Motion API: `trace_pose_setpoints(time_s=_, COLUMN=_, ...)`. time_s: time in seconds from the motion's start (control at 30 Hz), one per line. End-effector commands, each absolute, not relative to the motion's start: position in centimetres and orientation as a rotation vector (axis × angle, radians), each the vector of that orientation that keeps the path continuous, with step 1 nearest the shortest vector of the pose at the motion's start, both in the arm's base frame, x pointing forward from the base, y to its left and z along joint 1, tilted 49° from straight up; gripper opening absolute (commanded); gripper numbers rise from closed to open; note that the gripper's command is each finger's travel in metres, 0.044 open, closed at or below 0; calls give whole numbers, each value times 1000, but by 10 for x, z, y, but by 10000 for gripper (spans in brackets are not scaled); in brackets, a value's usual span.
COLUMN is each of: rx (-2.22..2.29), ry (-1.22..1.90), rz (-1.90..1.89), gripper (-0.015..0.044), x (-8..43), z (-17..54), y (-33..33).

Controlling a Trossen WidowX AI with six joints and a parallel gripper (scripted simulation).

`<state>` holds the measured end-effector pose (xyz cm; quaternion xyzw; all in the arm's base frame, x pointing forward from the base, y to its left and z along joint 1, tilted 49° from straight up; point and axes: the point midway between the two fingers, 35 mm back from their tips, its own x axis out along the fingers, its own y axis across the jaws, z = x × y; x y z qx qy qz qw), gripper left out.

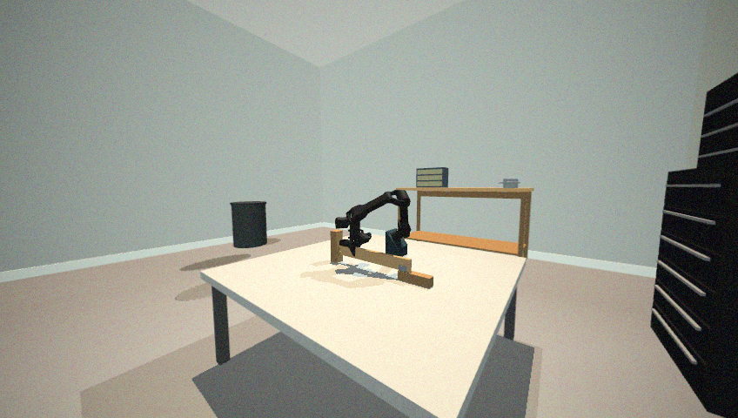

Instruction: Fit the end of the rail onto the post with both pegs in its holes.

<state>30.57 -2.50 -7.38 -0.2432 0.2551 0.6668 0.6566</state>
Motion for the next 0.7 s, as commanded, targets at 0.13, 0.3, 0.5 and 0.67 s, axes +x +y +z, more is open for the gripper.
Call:
trace_pose_setpoints(time_s=0.13, rx=-558, ry=578, rz=1503, gripper=0, x=307, z=-75, y=-30)
trace_pose_setpoints(time_s=0.3, rx=-558, ry=578, rz=1503, gripper=0, x=307, z=-76, y=-31)
trace_pose_setpoints(time_s=0.5, rx=-558, ry=579, rz=1503, gripper=0, x=307, z=-77, y=-32)
trace_pose_setpoints(time_s=0.67, rx=-558, ry=579, rz=1503, gripper=0, x=307, z=-78, y=-33)
